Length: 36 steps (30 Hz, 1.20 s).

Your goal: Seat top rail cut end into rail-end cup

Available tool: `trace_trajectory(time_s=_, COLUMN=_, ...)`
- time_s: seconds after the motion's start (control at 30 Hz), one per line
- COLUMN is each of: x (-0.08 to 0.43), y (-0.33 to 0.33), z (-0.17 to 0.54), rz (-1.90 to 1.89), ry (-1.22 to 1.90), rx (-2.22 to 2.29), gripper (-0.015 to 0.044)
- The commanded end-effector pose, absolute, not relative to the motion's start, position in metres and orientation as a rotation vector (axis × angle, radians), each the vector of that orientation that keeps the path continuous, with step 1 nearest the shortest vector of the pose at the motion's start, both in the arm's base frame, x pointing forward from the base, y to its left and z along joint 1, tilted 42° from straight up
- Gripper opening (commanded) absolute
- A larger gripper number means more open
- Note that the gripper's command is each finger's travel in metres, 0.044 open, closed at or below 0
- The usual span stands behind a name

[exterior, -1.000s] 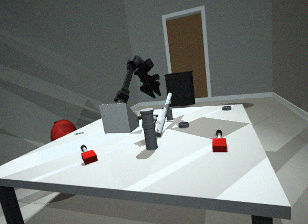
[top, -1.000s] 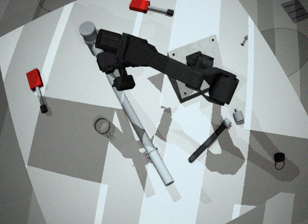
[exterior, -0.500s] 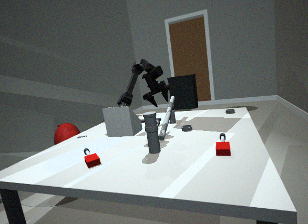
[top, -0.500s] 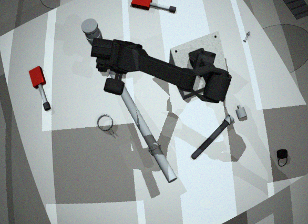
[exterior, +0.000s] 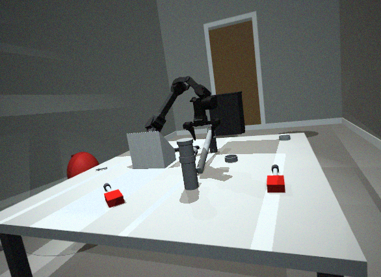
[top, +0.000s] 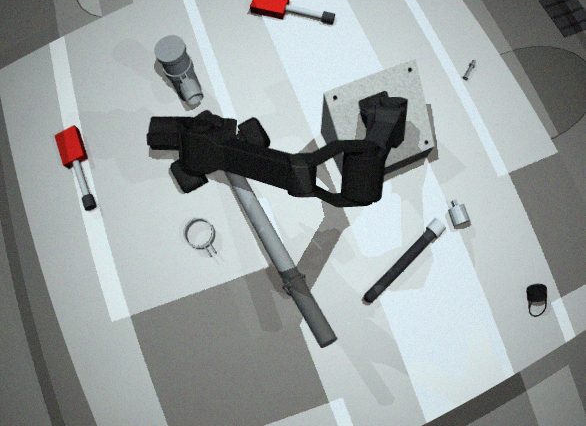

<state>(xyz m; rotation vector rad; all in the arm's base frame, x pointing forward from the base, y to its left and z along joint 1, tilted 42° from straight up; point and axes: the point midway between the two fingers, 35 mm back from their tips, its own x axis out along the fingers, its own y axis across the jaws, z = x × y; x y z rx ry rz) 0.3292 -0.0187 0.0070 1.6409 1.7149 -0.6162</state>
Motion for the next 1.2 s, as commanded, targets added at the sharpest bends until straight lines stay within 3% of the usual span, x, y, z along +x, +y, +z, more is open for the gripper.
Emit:
trace_trajectory(time_s=0.0, x=0.33, y=-0.02, z=0.006, rz=-0.66, ry=1.717, rx=1.66, gripper=0.044)
trace_trajectory(time_s=1.17, x=0.332, y=0.03, z=-0.05, rz=-0.659, ry=1.718, rx=1.66, gripper=0.044)
